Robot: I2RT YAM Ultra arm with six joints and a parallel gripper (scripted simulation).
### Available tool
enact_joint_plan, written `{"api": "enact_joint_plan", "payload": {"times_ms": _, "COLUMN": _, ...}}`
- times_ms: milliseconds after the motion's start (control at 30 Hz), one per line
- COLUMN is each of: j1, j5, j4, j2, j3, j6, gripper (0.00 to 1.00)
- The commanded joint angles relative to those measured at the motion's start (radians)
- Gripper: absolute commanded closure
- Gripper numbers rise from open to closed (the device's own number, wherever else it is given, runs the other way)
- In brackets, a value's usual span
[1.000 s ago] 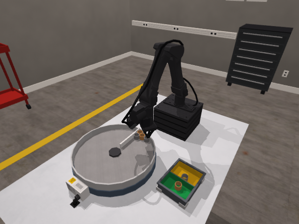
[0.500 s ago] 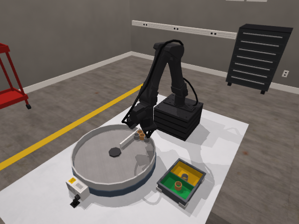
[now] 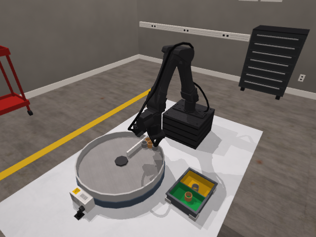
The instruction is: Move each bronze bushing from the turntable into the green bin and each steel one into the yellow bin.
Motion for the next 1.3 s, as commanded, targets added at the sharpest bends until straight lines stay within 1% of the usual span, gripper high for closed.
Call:
{"api": "enact_joint_plan", "payload": {"times_ms": 0, "j1": -0.002, "j5": -0.007, "j4": -0.002, "j2": -0.017, "j3": 0.027, "j6": 0.000, "gripper": 0.88}}
{"api": "enact_joint_plan", "payload": {"times_ms": 1100, "j1": -0.002, "j5": -0.007, "j4": 0.000, "j2": -0.018, "j3": 0.027, "j6": 0.000, "gripper": 0.88}}
{"api": "enact_joint_plan", "payload": {"times_ms": 1200, "j1": -0.004, "j5": -0.007, "j4": 0.020, "j2": -0.017, "j3": -0.022, "j6": -0.001, "gripper": 0.88}}
{"api": "enact_joint_plan", "payload": {"times_ms": 1267, "j1": -0.007, "j5": -0.007, "j4": 0.028, "j2": -0.018, "j3": -0.030, "j6": -0.003, "gripper": 0.88}}
